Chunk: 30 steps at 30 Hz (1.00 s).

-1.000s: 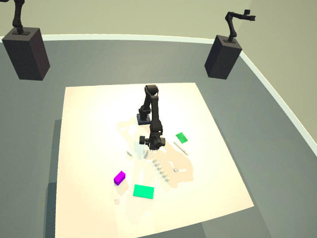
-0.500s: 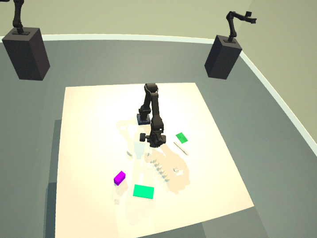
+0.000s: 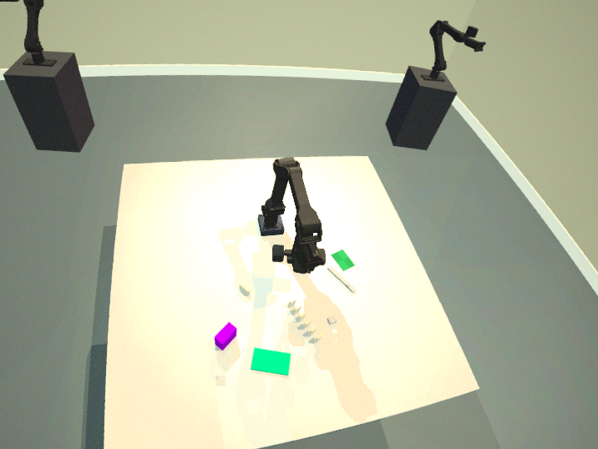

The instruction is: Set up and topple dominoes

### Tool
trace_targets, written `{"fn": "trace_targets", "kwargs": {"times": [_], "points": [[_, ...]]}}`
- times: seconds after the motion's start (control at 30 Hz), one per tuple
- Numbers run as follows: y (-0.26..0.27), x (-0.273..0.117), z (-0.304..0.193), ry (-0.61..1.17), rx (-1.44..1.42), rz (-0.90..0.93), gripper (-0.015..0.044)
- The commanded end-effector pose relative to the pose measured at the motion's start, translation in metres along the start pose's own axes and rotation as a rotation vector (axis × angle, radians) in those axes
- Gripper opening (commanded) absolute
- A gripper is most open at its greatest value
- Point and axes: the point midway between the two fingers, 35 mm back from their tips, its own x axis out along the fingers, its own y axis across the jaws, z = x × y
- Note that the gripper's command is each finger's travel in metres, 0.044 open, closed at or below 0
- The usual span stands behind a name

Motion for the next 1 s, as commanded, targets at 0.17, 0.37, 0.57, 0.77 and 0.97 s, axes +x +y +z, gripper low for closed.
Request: {"fn": "trace_targets", "kwargs": {"times": [0.17, 0.37, 0.57, 0.77, 0.97], "points": [[0.056, -0.009, 0.061, -0.007, -0.030, 0.005, 0.0027], [0.099, -0.002, 0.093, -0.010, -0.051, 0.009, 0.0027], [0.118, 0.004, 0.103, -0.013, -0.061, 0.011, 0.0027], [0.125, 0.017, 0.115, -0.092, -0.088, 0.010, 0.0027], [0.133, 0.027, 0.122, -0.158, -0.103, 0.015, 0.0027]]}}
